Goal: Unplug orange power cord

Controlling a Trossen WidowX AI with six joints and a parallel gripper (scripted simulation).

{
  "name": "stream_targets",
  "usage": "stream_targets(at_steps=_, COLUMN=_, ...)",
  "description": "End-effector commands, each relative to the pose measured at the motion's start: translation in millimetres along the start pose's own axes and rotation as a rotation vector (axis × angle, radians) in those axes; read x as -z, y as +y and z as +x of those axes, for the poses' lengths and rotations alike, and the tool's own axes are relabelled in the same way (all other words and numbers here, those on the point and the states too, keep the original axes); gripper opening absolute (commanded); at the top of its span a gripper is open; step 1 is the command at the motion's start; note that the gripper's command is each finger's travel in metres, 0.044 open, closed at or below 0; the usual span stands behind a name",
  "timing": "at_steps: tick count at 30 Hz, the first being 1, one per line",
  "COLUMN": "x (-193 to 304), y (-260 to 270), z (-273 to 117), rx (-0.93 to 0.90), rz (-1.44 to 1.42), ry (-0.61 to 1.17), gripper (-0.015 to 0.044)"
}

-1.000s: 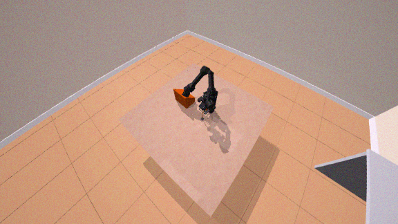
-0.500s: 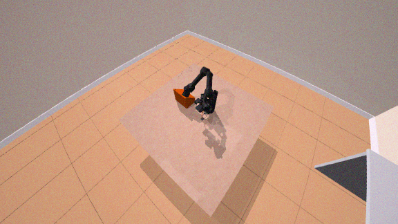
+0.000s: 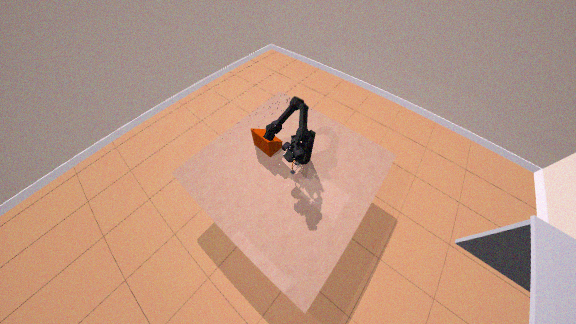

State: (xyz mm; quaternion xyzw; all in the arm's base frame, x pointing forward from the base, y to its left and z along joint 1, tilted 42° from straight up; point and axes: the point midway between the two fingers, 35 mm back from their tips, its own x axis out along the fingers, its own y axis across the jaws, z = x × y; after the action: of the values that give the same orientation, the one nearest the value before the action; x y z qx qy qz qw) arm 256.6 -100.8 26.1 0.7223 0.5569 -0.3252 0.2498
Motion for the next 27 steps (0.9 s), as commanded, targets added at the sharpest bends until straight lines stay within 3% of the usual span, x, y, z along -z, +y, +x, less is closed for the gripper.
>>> stream_targets(at_steps=1, x=0, y=1, z=-7, rx=-0.005, rz=0.003, ry=0.004, gripper=0.0160)
stream_targets(at_steps=27, x=32, y=1, z=-7, rx=-0.005, rz=0.003, ry=0.006, gripper=0.0160)
